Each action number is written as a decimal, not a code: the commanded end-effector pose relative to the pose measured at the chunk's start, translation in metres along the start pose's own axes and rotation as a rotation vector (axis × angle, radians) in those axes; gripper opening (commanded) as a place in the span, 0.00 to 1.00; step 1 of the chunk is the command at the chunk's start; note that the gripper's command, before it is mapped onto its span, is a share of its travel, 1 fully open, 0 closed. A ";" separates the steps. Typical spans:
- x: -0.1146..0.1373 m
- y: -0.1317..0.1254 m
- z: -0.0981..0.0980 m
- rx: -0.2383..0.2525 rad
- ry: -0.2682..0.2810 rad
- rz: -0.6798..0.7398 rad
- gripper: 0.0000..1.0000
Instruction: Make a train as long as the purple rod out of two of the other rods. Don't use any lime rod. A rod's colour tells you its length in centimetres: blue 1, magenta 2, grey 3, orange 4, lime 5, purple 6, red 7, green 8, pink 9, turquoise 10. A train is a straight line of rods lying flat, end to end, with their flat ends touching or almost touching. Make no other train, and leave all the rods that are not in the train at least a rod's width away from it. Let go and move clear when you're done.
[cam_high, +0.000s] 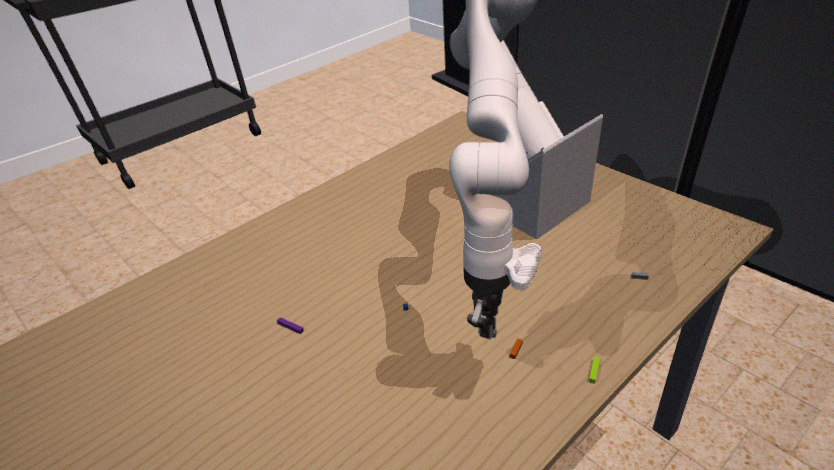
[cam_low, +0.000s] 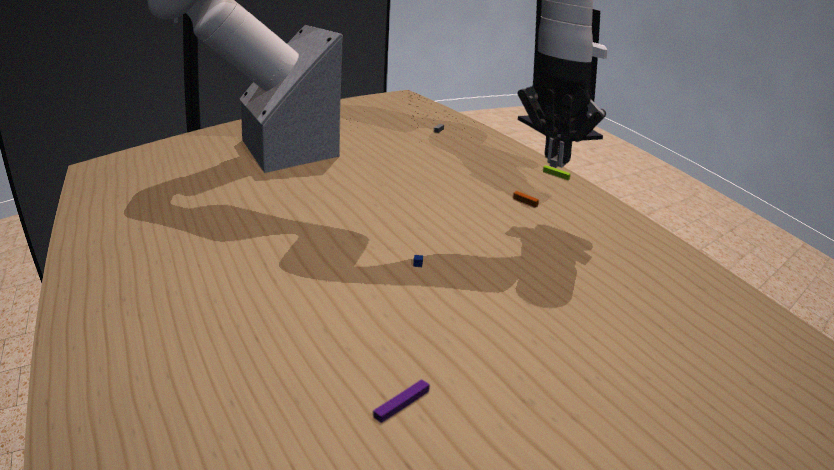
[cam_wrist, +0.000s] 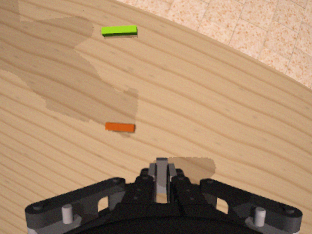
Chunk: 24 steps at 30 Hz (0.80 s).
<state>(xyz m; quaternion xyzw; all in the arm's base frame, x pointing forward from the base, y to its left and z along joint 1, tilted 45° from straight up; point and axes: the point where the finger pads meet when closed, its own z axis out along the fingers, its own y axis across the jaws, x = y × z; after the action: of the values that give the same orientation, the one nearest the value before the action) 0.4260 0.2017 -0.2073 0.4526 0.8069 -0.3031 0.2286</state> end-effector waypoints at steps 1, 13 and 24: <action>-0.001 -0.001 0.010 0.005 -0.002 0.000 0.05; -0.001 -0.001 0.053 0.005 -0.002 0.000 0.05; -0.001 -0.001 0.076 0.005 -0.002 0.000 0.05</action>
<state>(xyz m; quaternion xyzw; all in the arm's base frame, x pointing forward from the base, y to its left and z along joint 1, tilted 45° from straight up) 0.4324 0.1504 -0.2587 0.4527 0.8064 -0.3042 0.2286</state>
